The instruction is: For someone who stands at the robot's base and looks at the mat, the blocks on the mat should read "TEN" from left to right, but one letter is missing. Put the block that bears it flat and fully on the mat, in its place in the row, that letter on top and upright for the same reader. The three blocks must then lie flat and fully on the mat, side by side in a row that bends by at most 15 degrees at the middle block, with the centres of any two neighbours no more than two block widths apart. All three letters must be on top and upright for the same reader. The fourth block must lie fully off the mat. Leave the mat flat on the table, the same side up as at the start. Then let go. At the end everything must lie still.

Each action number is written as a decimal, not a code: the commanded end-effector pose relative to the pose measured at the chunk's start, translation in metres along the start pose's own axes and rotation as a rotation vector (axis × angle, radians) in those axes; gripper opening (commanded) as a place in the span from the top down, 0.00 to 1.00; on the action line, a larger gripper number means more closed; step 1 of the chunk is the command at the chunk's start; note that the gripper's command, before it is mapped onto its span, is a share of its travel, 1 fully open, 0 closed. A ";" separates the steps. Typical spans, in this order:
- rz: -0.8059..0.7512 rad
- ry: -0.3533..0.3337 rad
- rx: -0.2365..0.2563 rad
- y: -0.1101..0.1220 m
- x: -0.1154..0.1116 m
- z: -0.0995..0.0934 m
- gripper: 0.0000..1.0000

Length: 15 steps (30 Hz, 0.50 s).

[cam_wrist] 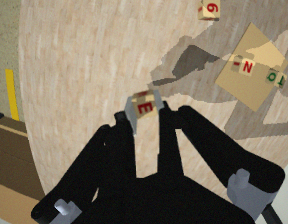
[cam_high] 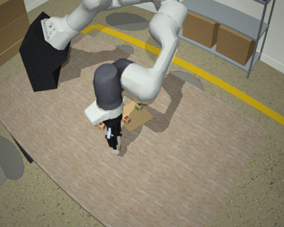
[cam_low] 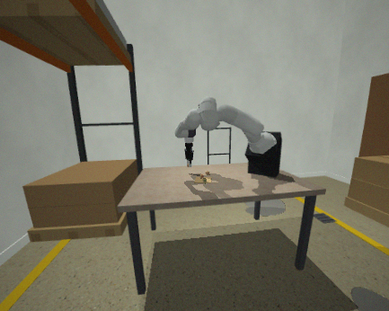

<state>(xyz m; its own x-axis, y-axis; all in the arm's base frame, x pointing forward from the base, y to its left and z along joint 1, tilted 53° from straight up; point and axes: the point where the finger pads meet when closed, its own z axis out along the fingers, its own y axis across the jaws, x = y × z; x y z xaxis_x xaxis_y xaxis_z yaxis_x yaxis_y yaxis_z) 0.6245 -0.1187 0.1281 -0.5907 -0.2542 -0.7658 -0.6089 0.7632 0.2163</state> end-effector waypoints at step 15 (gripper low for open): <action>0.006 0.006 -0.016 0.004 0.003 -0.033 0.84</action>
<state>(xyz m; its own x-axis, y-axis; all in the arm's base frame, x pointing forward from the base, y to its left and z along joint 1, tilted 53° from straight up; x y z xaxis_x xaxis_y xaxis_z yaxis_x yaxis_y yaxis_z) 0.6045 -0.1369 0.1472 -0.5925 -0.2581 -0.7631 -0.6148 0.7570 0.2213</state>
